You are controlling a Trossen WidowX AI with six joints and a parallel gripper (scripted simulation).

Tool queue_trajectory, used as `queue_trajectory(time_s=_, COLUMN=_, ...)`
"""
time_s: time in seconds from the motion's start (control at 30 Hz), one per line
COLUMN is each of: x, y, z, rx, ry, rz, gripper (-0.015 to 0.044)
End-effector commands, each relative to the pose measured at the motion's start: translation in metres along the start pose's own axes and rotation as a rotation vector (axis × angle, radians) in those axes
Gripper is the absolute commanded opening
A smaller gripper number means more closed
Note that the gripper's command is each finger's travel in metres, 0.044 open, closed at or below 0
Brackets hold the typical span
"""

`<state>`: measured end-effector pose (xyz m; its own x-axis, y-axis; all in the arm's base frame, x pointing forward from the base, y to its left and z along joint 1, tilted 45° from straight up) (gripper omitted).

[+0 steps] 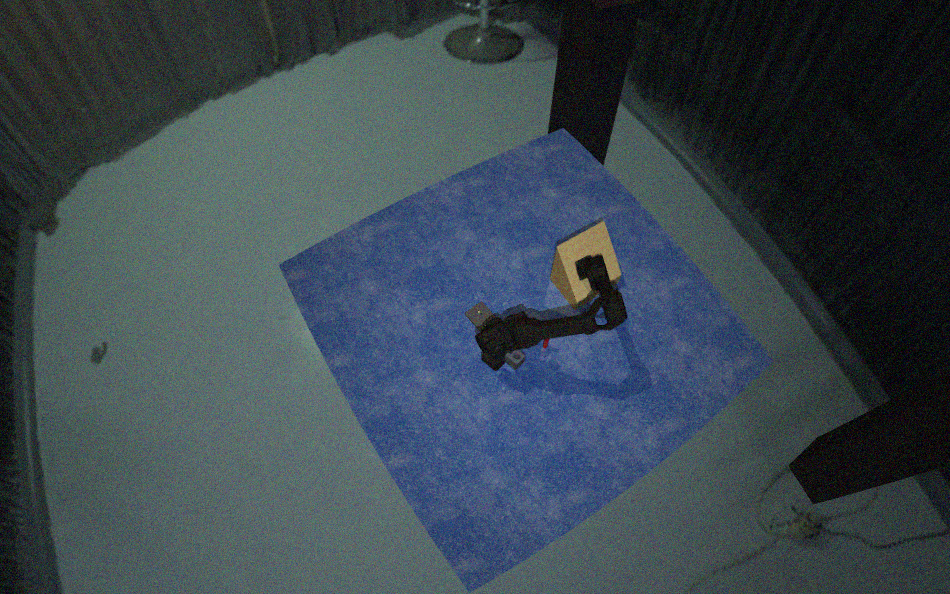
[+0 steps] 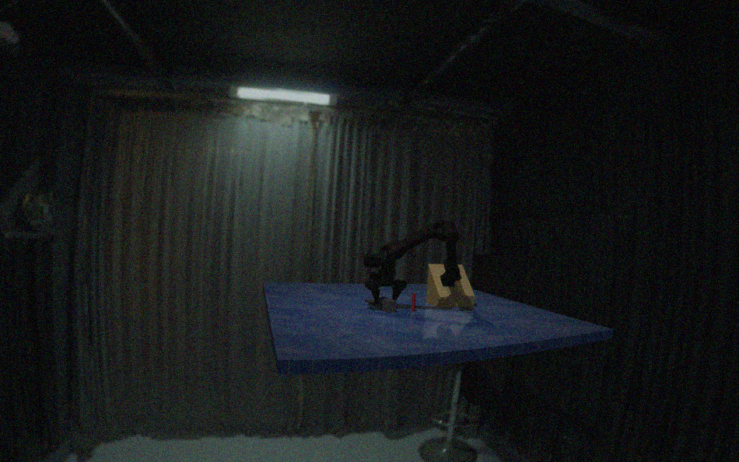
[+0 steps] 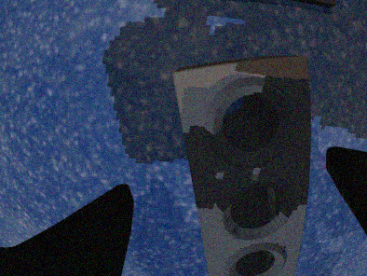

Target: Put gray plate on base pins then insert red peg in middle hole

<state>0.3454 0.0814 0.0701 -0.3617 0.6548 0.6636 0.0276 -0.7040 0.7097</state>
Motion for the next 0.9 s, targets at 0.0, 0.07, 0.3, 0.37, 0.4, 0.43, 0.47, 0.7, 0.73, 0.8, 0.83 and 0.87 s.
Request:
queue_trajectory(time_s=0.0, x=0.0, y=-0.009, z=-0.003, rx=0.009, ry=-0.01, rz=0.008, gripper=0.044)
queue_trajectory(time_s=0.07, x=0.001, y=-0.012, z=-0.003, rx=0.009, ry=-0.01, rz=0.008, gripper=0.044)
queue_trajectory(time_s=0.3, x=0.001, y=-0.022, z=-0.004, rx=0.009, ry=-0.01, rz=0.01, gripper=0.044)
queue_trajectory(time_s=0.37, x=0.001, y=-0.023, z=-0.004, rx=0.009, ry=-0.01, rz=0.01, gripper=0.0414)
queue_trajectory(time_s=0.4, x=0.001, y=-0.023, z=-0.004, rx=0.009, ry=-0.01, rz=0.01, gripper=0.0387)
queue_trajectory(time_s=0.43, x=0.001, y=-0.023, z=-0.004, rx=0.009, ry=-0.01, rz=0.01, gripper=0.0361)
queue_trajectory(time_s=0.47, x=0.001, y=-0.023, z=-0.004, rx=0.009, ry=-0.01, rz=0.01, gripper=0.0335)
queue_trajectory(time_s=0.7, x=0.001, y=-0.023, z=-0.004, rx=0.009, ry=-0.01, rz=0.01, gripper=0.0151)
queue_trajectory(time_s=0.73, x=0.001, y=-0.023, z=-0.004, rx=0.009, ry=-0.01, rz=0.01, gripper=0.0125)
queue_trajectory(time_s=0.8, x=0.001, y=-0.023, z=-0.004, rx=0.009, ry=-0.01, rz=0.01, gripper=0.0092)
queue_trajectory(time_s=0.83, x=0.001, y=-0.023, z=-0.004, rx=0.009, ry=-0.01, rz=0.01, gripper=0.0085)
queue_trajectory(time_s=0.87, x=0.001, y=-0.023, z=-0.004, rx=0.009, ry=-0.01, rz=0.01, gripper=0.0079)
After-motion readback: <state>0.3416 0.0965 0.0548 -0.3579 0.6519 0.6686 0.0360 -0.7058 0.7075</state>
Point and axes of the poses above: the point midway between the two fingers, 35 mm back from their tips, its own y axis back along the fingers, its own z axis across the jaws, x = y × z, the point moved 6 cm from there along y, back along the fingers, and after that the axes turned 2 degrees about y, right-handed, at the moved point
